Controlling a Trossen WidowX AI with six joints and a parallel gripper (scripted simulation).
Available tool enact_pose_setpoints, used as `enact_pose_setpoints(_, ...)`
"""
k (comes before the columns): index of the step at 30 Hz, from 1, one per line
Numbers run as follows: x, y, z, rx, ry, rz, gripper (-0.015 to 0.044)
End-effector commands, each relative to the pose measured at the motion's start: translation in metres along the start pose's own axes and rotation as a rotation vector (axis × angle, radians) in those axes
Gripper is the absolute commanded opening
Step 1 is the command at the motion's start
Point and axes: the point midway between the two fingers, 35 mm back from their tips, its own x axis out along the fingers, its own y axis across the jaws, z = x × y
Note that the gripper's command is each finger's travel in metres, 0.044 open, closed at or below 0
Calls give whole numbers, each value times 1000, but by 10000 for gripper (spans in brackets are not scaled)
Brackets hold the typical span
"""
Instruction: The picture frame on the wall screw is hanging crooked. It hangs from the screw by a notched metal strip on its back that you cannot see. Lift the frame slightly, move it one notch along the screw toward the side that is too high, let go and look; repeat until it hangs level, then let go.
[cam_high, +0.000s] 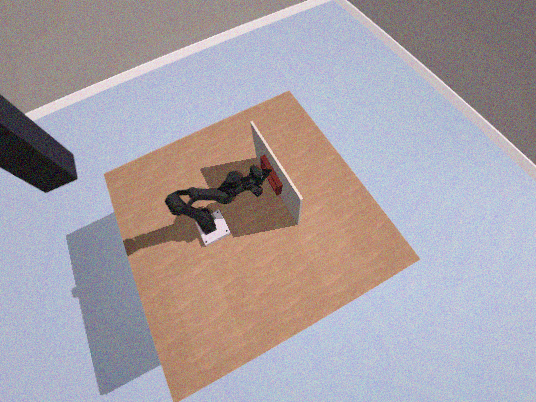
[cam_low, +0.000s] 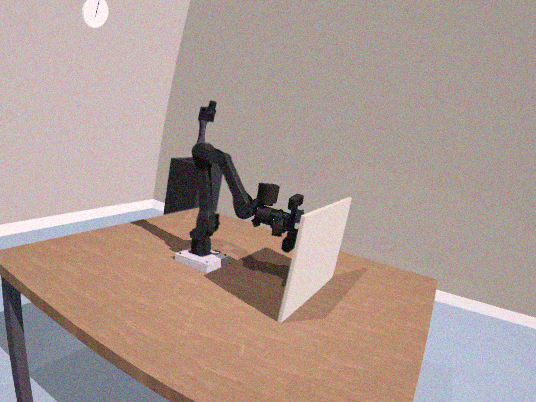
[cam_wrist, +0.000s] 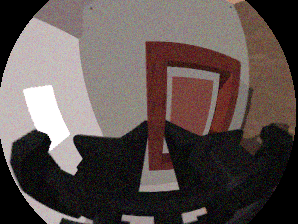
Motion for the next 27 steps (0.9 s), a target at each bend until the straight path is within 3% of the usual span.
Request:
enact_pose_setpoints(1,0,5,0,-4,0,10,0)
enact_pose_setpoints(27,0,10,0,-4,0,10,0)
